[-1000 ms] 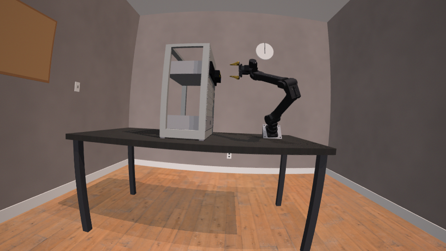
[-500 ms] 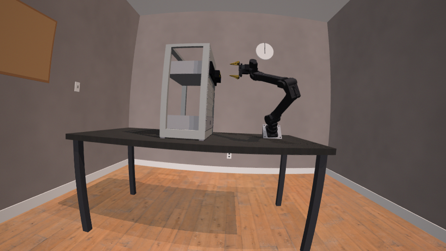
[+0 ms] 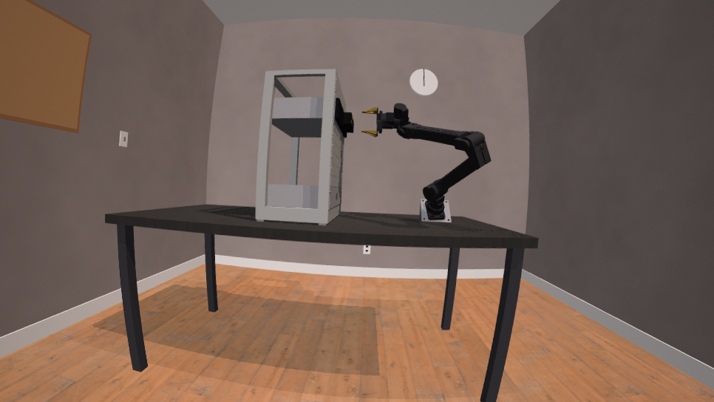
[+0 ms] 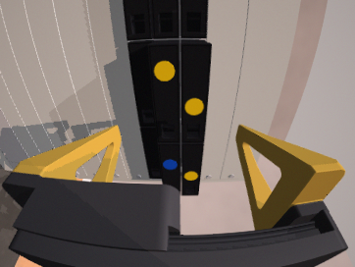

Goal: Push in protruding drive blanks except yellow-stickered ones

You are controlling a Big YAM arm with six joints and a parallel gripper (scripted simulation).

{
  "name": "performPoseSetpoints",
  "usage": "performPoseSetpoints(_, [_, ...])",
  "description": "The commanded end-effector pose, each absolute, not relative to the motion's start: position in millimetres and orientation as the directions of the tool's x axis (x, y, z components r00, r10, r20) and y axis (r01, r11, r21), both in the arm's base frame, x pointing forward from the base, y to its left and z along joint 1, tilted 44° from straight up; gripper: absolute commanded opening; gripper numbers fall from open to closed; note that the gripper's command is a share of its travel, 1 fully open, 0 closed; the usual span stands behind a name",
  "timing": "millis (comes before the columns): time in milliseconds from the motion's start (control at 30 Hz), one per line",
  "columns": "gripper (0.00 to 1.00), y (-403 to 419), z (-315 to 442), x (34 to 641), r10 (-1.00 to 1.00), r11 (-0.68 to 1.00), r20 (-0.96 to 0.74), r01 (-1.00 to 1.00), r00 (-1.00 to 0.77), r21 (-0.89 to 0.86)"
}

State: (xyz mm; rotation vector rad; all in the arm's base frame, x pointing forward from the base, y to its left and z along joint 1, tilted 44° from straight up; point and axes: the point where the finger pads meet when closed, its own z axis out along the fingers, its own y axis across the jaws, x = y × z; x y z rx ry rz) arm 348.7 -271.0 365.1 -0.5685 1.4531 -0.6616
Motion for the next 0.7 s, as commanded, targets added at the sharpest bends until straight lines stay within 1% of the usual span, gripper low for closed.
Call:
performPoseSetpoints(0, [1.00, -277.1, 366.4, 342.0, -0.721, 0.689, -0.693, 0.087, -0.024, -0.720])
performPoseSetpoints(667, [1.00, -280.5, 364.9, 345.1, -0.719, 0.691, -0.695, 0.084, -0.022, -0.718])
